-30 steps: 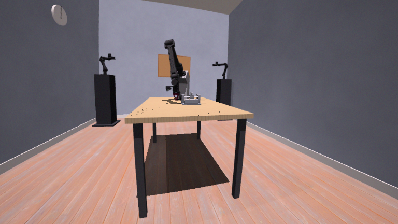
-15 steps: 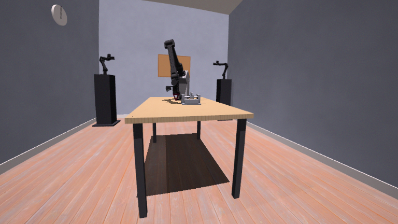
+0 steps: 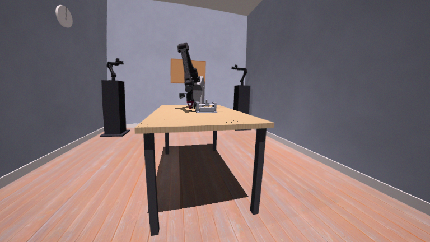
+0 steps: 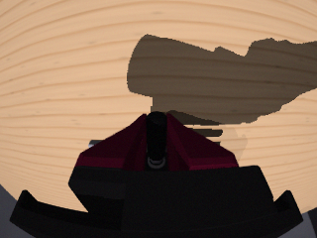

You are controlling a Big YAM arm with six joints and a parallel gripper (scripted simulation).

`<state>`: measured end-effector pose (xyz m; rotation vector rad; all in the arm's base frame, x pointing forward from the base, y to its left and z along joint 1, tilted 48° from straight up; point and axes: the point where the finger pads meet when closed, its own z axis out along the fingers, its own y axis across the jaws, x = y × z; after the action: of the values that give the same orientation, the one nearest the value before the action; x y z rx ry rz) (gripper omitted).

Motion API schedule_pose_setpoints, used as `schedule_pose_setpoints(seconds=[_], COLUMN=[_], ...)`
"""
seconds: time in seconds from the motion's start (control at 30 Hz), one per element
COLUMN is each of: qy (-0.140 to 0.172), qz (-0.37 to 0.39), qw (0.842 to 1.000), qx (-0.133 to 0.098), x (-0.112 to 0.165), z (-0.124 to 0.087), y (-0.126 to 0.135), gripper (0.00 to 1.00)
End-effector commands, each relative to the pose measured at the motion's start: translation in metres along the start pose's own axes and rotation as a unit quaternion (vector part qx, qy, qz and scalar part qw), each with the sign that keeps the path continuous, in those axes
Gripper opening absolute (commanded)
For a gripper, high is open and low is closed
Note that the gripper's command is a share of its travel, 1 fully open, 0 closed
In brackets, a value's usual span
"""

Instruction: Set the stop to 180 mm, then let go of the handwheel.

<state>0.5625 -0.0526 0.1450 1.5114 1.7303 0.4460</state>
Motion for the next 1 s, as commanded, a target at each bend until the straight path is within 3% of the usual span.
schedule_pose_setpoints(seconds=[0.0,0.1,0.3,0.43,0.8,0.87,0.97], qy=[-0.002,-0.007,-0.004,-0.008,-0.009,-0.006,-0.008], qz=[-0.003,0.0,-0.002,0.001,0.002,0.0,0.002], qw=[0.999,1.0,1.0,1.0,1.0,1.0,1.0], qx=[0.036,0.019,0.031,0.016,0.015,0.026,0.018], x=[-0.004,-0.009,-0.006,-0.011,-0.011,-0.007,-0.01], z=[0.007,-0.004,0.002,-0.011,-0.02,-0.013,-0.023], y=[-0.036,-0.026,-0.036,-0.027,-0.034,-0.043,-0.037], gripper=[0.06,0.06,0.06,0.06,0.06,0.06,0.06])
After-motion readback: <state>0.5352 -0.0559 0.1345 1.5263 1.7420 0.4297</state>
